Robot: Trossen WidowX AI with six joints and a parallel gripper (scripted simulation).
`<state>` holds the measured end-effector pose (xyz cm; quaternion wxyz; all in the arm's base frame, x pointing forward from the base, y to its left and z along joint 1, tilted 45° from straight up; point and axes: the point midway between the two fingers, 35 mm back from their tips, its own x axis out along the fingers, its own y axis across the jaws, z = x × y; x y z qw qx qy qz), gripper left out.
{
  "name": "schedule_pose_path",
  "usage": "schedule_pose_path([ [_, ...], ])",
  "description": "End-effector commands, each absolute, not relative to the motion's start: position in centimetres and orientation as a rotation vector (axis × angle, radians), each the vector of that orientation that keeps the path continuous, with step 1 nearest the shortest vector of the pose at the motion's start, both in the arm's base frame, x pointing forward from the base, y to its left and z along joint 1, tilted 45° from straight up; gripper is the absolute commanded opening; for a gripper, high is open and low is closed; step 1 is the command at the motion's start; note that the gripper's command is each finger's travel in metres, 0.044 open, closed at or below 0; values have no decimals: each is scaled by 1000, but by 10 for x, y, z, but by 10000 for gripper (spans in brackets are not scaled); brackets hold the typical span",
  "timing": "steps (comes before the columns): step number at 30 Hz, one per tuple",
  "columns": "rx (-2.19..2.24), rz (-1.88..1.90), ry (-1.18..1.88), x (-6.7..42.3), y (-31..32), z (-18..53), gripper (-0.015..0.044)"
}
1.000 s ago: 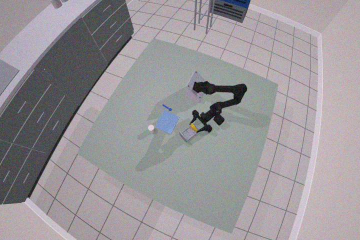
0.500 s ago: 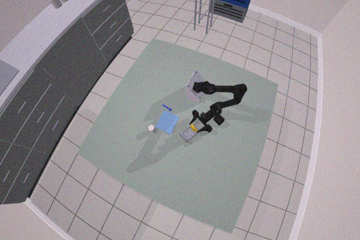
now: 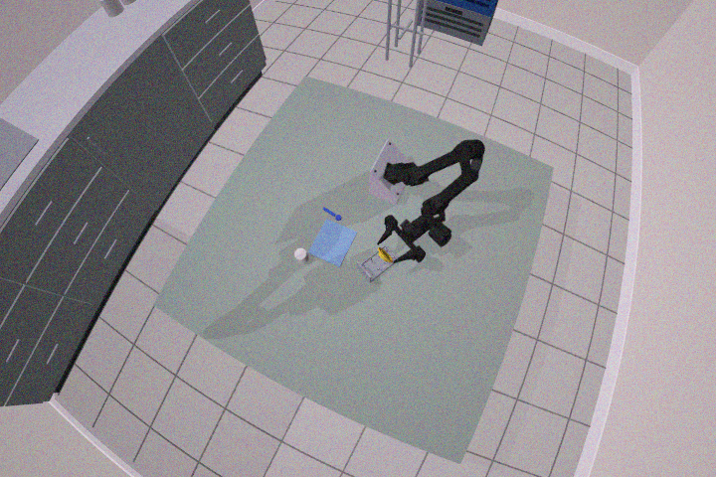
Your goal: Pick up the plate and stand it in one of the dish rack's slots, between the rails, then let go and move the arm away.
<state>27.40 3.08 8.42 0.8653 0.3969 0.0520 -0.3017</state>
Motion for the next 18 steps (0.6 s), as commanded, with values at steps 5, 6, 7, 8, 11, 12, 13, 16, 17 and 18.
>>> schedule_pose_path([
  [5,811,-623,92,265,-11,126,400],
  [6,809,-621,89,264,-13,128,400],
  [7,808,-621,88,264,-14,129,400],
  [8,808,-621,88,264,-14,129,400],
  [11,768,-632,122,266,-17,127,400],
  [12,741,-640,145,267,-19,125,400],
  [13,716,-647,169,269,-21,124,400],
  [16,641,-665,241,272,-26,118,400],
  [17,617,-671,265,273,-28,117,400],
  [18,593,-676,290,274,-30,115,400],
])
